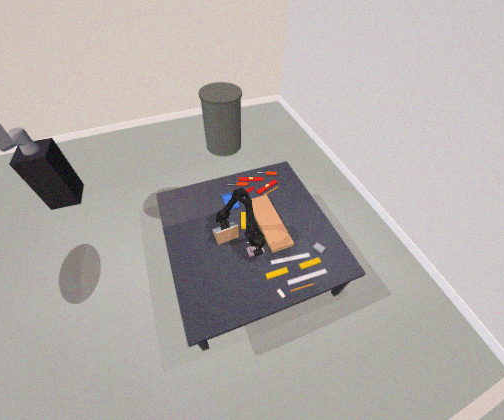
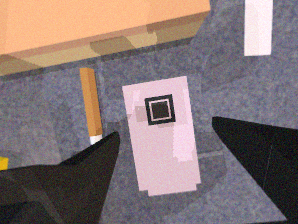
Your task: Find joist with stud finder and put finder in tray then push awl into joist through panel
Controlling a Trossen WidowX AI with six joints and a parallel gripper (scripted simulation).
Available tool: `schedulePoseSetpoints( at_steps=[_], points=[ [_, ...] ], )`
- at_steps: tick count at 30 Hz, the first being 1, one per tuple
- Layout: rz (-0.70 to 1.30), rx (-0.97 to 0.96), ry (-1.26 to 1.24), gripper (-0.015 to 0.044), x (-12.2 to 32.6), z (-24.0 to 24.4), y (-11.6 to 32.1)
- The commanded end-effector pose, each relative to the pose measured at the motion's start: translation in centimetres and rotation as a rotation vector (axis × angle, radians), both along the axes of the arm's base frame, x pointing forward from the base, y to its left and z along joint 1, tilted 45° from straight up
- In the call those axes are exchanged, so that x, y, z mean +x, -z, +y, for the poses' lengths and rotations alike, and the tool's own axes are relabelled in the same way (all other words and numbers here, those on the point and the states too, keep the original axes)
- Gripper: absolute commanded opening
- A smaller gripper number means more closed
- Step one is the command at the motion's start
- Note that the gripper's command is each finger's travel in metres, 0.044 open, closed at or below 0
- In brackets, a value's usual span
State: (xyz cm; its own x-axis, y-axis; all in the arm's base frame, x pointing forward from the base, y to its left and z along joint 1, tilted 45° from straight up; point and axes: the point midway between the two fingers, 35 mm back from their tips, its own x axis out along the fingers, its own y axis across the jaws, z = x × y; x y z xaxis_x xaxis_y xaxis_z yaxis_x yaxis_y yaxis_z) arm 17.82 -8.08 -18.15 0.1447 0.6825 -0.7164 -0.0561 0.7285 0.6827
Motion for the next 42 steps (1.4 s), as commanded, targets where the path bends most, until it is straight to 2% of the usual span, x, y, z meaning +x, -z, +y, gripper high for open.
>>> schedulePoseSetpoints(
  at_steps=[1,7,11,37,42],
  points=[
    [0.004,0.010,0.004,0.0440,-0.2,0.7,0.5],
    [0.004,0.010,0.004,0.0440,-0.4,1.2,0.9],
    [0.004,0.010,0.004,0.0335,-0.4,1.2,0.9],
    [0.004,0.010,0.004,0.0162,-0.4,1.2,0.9],
    [0.004,0.009,0.004,0.0030,0.1,0.0,-0.1]
  ],
)
